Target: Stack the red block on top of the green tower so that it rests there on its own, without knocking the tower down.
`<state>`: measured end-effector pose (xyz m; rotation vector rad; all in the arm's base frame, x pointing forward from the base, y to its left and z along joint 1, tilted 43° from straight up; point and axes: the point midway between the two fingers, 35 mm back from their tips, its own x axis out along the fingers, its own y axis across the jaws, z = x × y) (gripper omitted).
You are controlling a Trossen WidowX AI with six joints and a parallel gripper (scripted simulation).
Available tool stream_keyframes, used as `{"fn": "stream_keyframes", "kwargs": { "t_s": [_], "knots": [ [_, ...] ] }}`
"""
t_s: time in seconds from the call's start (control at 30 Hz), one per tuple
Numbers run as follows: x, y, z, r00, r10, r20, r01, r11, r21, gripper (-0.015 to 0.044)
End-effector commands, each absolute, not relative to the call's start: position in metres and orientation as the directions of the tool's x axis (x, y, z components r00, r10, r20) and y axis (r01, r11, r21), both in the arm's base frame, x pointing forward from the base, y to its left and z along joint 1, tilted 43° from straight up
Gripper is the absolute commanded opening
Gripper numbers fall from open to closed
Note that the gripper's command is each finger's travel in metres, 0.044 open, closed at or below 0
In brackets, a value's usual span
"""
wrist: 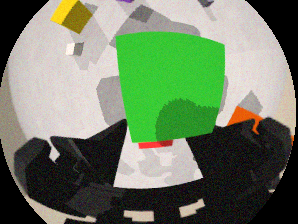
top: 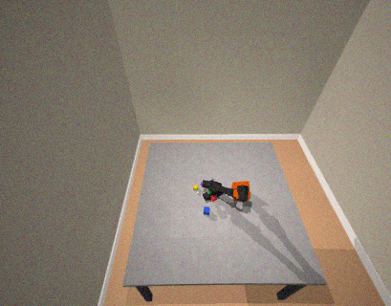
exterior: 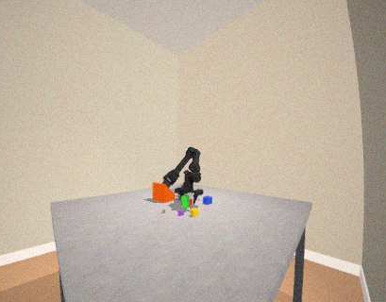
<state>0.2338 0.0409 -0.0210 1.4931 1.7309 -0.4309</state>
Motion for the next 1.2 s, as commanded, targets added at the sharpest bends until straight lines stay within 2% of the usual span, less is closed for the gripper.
{"fn": "stream_keyframes", "kwargs": {
  "t_s": [0.0,0.1,0.37,0.53,1.17],
  "knots": [
    [0.233,0.041,-0.021,0.007,0.673,-0.739,0.941,0.245,0.232,0.0256],
    [0.233,0.041,-0.021,0.007,0.673,-0.739,0.941,0.245,0.232,0.0177],
    [0.233,0.041,-0.021,0.007,0.673,-0.739,0.941,0.245,0.232,0.0124],
    [0.234,0.033,-0.012,0.007,0.672,-0.740,0.941,0.245,0.232,0.0000],
    [0.234,-0.029,0.054,0.006,0.670,-0.743,0.942,0.246,0.230,0.0000]
  ]
}}
